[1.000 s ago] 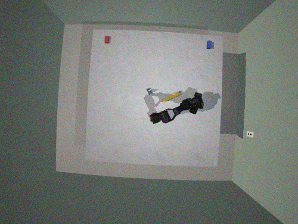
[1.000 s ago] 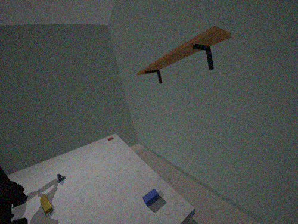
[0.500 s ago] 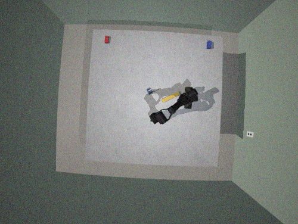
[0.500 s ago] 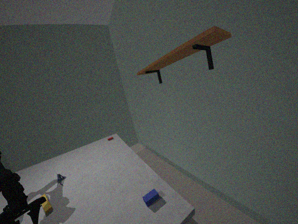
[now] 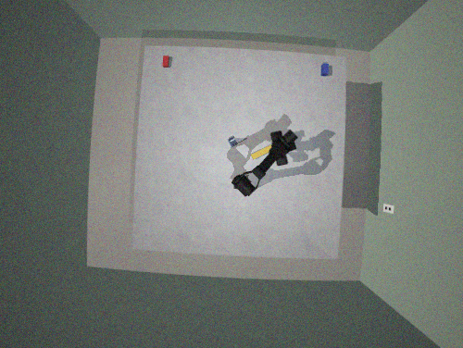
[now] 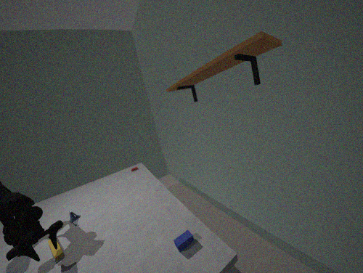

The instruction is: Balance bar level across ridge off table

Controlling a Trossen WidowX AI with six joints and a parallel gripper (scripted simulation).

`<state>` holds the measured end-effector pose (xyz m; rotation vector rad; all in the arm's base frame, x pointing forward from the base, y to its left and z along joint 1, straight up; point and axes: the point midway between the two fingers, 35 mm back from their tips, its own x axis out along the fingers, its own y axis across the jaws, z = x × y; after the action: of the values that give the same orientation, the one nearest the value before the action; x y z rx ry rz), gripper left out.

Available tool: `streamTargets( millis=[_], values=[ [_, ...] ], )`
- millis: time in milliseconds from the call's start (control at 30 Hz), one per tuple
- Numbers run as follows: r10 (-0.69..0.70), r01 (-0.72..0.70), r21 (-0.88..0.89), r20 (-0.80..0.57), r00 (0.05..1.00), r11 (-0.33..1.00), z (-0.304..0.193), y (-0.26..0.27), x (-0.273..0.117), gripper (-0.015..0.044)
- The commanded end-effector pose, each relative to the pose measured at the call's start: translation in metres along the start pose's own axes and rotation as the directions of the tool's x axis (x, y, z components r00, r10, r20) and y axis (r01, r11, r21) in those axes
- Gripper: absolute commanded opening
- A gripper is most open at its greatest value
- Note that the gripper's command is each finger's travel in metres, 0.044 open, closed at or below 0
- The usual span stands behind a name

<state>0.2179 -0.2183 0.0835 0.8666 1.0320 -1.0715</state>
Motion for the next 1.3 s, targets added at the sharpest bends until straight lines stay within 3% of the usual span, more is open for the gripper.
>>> streamTargets(
  millis=[0, 367, 500, 833, 1267],
  values=[
    [0.006, -0.01, -0.063, -0.063, 0.998, 0.998, -0.019, 0.006, -0.017, 0.0315],
    [-0.05, -0.013, -0.226, -0.27, 0.962, 0.974, -0.082, 0.006, -0.057, 0.0315],
    [-0.055, -0.013, -0.236, -0.282, 0.958, 0.972, -0.086, 0.005, -0.06, 0.0315],
    [-0.055, -0.013, -0.236, -0.282, 0.958, 0.972, -0.098, 0.003, -0.018, 0.0315],
    [-0.055, -0.013, -0.236, -0.282, 0.958, 0.972, -0.101, 0.002, -0.007, 0.0315]
  ],
)
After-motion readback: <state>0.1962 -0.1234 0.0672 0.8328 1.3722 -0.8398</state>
